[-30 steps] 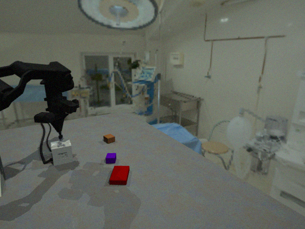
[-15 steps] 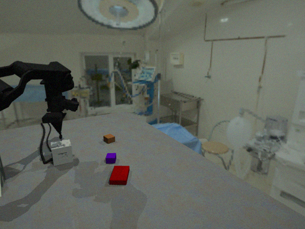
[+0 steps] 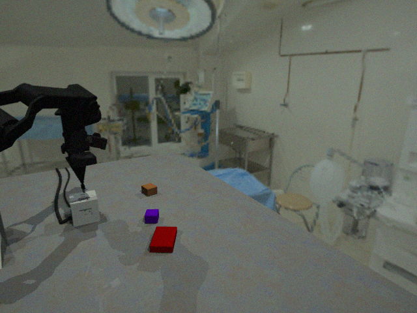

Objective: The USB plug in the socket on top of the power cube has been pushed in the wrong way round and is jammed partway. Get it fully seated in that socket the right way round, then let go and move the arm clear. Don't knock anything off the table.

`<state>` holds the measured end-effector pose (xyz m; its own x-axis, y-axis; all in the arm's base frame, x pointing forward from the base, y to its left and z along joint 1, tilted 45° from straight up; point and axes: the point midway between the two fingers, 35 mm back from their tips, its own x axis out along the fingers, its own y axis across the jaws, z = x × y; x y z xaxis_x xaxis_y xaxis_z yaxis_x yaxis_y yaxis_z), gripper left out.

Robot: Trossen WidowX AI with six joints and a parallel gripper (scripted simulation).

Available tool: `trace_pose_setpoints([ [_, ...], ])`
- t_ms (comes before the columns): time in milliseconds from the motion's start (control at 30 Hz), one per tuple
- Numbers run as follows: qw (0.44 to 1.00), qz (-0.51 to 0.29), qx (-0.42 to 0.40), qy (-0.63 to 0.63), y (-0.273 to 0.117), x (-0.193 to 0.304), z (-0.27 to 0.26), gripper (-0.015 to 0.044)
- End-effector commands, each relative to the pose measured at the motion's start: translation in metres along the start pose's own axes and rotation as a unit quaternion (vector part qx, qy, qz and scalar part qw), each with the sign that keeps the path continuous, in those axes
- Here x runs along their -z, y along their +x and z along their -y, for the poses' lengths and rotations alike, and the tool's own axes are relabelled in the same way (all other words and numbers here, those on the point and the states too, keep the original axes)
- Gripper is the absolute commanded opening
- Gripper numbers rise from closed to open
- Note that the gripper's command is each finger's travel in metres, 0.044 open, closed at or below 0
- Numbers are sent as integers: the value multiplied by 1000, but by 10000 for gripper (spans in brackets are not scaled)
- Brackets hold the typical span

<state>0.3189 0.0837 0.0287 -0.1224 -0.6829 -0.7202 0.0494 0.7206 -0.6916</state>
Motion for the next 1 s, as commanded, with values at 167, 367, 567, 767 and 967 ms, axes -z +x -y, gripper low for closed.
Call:
trace_pose_setpoints([
  [167, 993, -1, 0, -118, 1, 0, 0, 0],
  [367, 981, -1, 0, -195, 1, 0, 0, 0],
  [567, 962, -1, 0, -272, 1, 0, 0, 0],
  [767, 938, -1, 0, -346, 1, 0, 0, 0],
  [967, 908, -1, 0, -419, 1, 0, 0, 0],
])
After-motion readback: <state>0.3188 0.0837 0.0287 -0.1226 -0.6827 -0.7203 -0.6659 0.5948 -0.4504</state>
